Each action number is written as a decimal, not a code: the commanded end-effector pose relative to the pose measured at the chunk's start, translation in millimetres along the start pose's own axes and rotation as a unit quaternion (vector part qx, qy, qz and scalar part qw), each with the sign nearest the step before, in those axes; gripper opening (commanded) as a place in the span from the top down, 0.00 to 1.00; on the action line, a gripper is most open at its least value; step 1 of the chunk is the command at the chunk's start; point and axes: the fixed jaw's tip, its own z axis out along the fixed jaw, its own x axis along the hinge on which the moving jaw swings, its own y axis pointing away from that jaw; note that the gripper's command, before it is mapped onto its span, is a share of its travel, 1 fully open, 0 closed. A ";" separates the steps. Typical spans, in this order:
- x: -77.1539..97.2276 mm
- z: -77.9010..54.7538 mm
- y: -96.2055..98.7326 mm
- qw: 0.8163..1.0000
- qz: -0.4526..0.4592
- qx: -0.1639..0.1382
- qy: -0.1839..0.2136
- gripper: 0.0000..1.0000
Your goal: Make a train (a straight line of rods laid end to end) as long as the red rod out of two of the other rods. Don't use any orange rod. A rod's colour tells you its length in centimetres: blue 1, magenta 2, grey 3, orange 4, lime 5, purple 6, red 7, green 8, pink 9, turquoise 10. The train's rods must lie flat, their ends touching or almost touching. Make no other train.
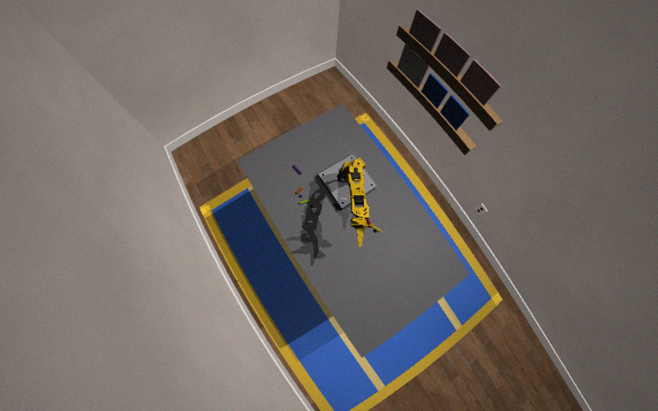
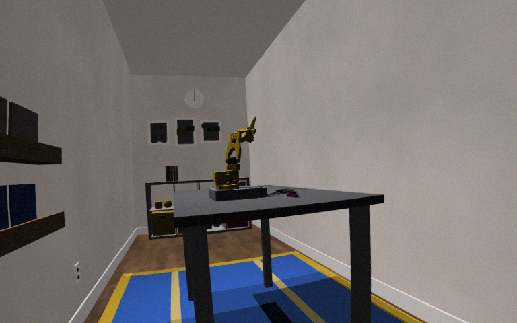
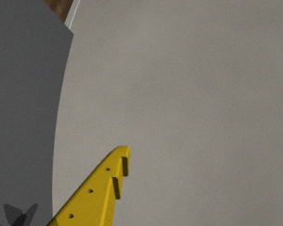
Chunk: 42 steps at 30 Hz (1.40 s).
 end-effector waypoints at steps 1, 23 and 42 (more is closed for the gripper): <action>-0.7 -1.2 -2.0 1.000 0.001 0.003 -0.001 0.00; 12.5 -7.5 -1.4 1.000 -0.010 -0.016 0.022 0.00; 41.4 -25.6 2.1 0.995 -0.029 -0.063 0.074 0.00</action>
